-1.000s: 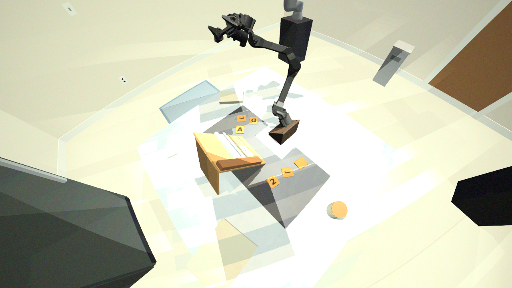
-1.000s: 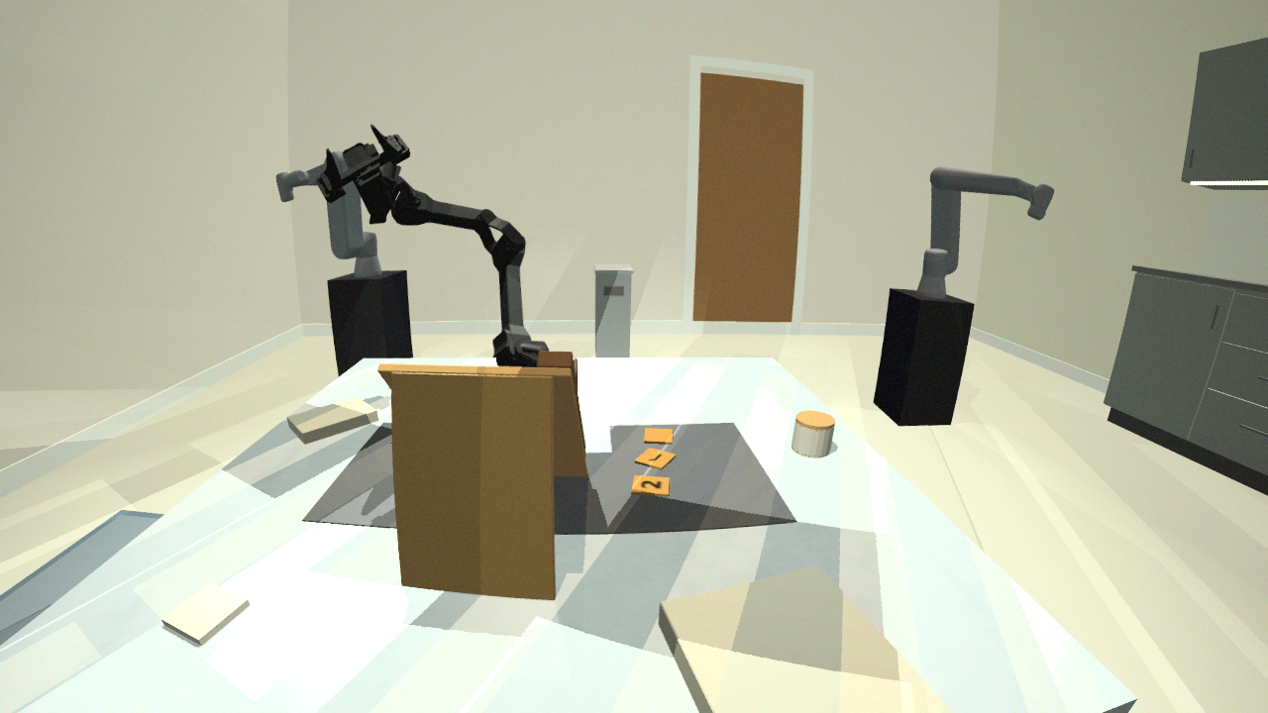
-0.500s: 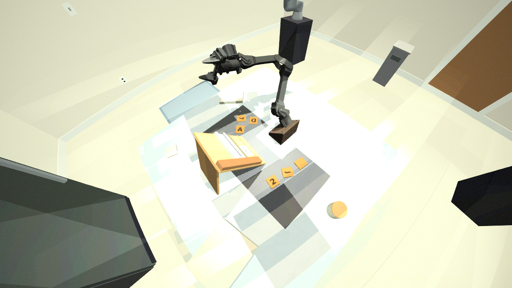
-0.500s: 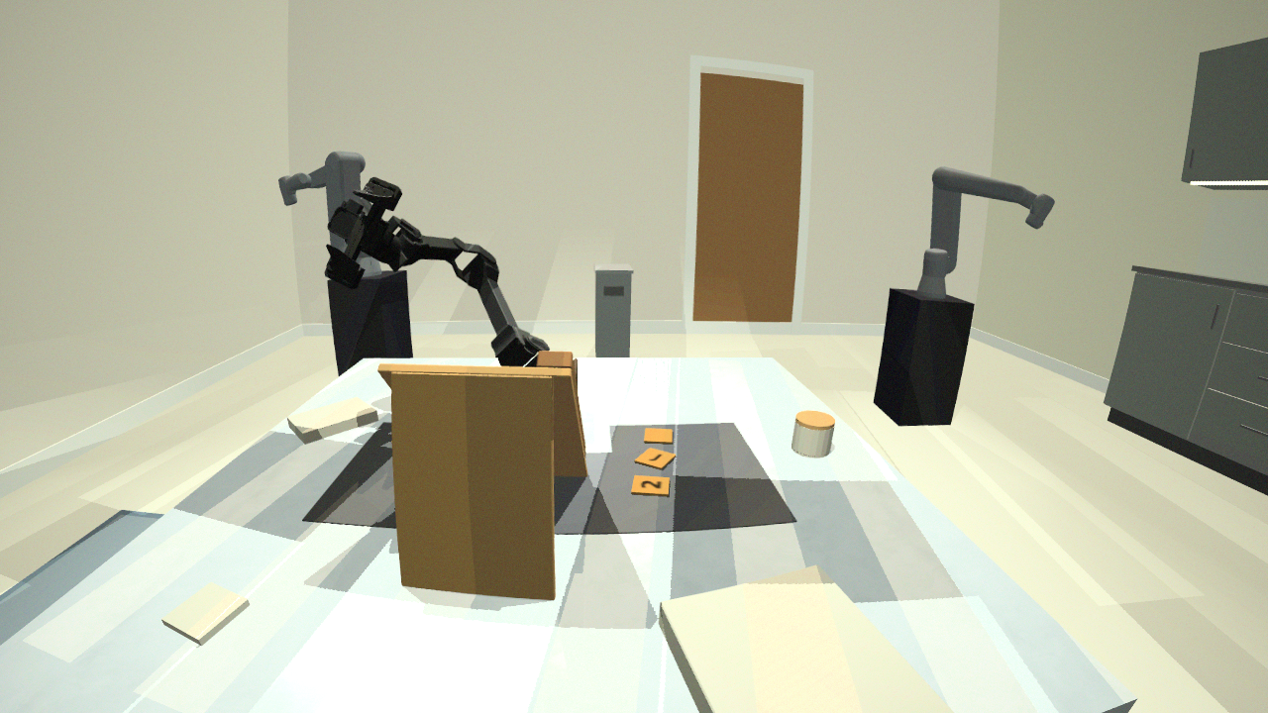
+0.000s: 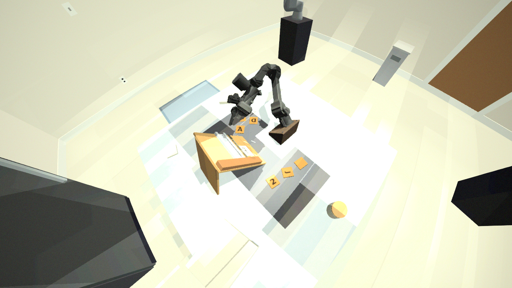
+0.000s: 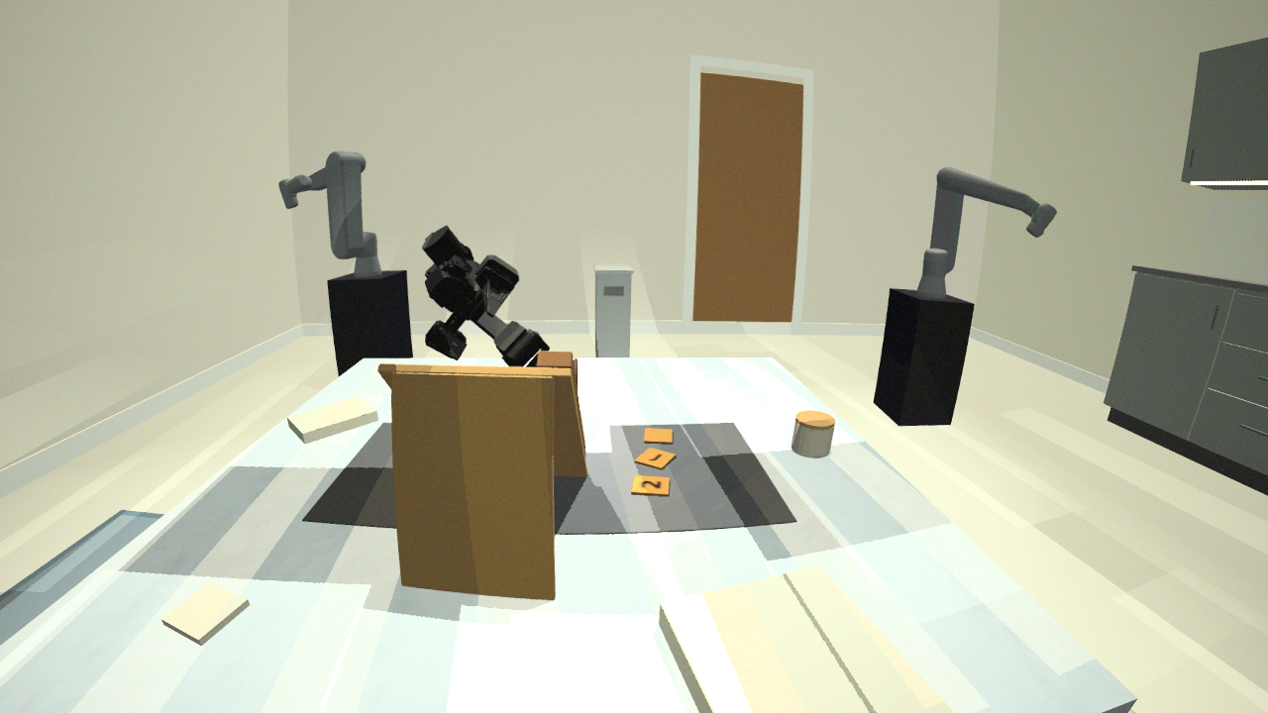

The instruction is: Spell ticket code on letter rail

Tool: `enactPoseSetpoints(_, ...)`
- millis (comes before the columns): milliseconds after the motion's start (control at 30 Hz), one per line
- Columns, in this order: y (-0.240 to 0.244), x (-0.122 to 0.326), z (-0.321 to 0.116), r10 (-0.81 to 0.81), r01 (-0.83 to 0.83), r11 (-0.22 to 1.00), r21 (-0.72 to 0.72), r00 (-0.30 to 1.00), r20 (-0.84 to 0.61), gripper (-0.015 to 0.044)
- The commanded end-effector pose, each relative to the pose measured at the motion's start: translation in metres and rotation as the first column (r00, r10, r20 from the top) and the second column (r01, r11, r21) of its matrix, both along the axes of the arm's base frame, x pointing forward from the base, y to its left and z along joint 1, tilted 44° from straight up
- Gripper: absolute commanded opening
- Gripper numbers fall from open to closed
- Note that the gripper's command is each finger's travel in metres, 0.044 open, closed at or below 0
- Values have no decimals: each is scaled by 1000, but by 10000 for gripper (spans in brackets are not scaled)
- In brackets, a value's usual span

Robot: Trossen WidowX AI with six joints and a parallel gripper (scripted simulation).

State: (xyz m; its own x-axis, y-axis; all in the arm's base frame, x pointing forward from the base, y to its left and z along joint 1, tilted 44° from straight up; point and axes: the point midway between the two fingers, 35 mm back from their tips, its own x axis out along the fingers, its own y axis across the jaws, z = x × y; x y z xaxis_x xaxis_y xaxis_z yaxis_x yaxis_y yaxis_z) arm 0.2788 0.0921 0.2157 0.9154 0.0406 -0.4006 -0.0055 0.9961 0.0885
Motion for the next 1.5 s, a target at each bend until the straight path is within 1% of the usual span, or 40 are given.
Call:
enactPoseSetpoints(0,-3,-23,-55,-34,14,973,-229,996,-84,440)
enactPoseSetpoints(67,-7,-38,-80,-45,3,930,-369,993,-106,440)
enactPoseSetpoints(133,-14,-54,-101,-51,-12,859,-512,993,-110,440)
enactPoseSetpoints(200,-21,-65,-114,-50,-23,793,-609,994,-102,440)
enactPoseSetpoints(267,-27,-72,-119,-55,-18,745,-667,995,-89,440)
enactPoseSetpoints(333,-29,-74,-120,-57,-16,727,-686,995,-83,440)
enactPoseSetpoints(833,-28,-73,-120,-55,-19,725,-688,995,-86,440)
enactPoseSetpoints(967,-18,-68,-109,-20,-104,678,-728,987,-159,440)
enactPoseSetpoints(1100,1,-58,-88,45,-277,555,-784,952,-304,440)
enactPoseSetpoints(1233,19,-50,-64,113,-461,358,-812,884,-453,440)
enactPoseSetpoints(1333,31,-44,-45,148,-582,193,-790,813,-563,440)
enactPoseSetpoints(1467,44,-39,-21,173,-705,-34,-708,694,-699,440)
